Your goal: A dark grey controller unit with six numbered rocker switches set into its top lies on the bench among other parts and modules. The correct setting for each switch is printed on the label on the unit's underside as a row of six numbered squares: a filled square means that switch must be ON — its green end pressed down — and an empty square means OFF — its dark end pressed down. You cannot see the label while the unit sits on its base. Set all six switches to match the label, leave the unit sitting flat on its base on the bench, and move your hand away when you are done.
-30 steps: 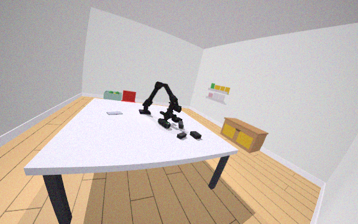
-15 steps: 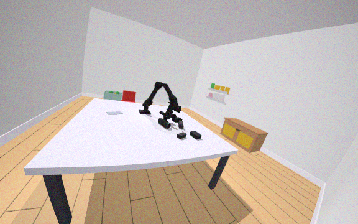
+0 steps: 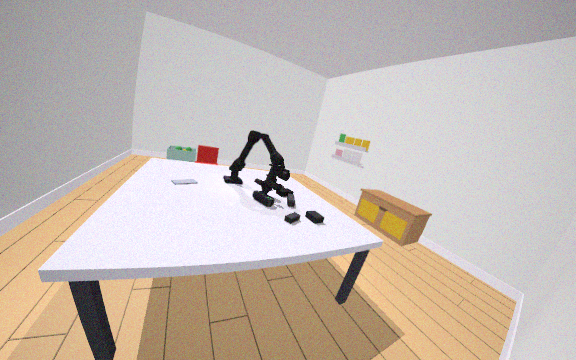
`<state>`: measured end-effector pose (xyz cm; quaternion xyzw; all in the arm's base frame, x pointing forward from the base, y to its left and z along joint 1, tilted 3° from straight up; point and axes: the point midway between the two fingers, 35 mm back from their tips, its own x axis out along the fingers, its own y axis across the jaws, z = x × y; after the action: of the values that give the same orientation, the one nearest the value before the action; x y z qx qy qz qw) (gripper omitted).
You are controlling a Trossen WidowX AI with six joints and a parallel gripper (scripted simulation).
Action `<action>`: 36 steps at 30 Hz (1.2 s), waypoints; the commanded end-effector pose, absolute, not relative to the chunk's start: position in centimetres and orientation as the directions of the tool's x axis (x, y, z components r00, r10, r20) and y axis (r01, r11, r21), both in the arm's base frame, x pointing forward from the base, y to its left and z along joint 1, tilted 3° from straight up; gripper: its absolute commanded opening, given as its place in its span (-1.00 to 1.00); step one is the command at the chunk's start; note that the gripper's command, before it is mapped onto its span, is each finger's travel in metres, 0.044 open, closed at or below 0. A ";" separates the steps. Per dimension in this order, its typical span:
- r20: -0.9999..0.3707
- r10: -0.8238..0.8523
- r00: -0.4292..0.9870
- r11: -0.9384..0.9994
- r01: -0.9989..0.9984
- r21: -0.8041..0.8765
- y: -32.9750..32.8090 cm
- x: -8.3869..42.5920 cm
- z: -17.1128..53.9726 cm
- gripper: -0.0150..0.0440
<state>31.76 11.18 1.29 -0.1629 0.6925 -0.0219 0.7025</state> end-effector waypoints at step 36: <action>-0.962 -0.268 0.041 0.943 -0.192 -0.271 6.8 34.1 1.1 -0.49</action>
<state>33.69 7.37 1.15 -0.1647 0.6935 -0.0235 0.7010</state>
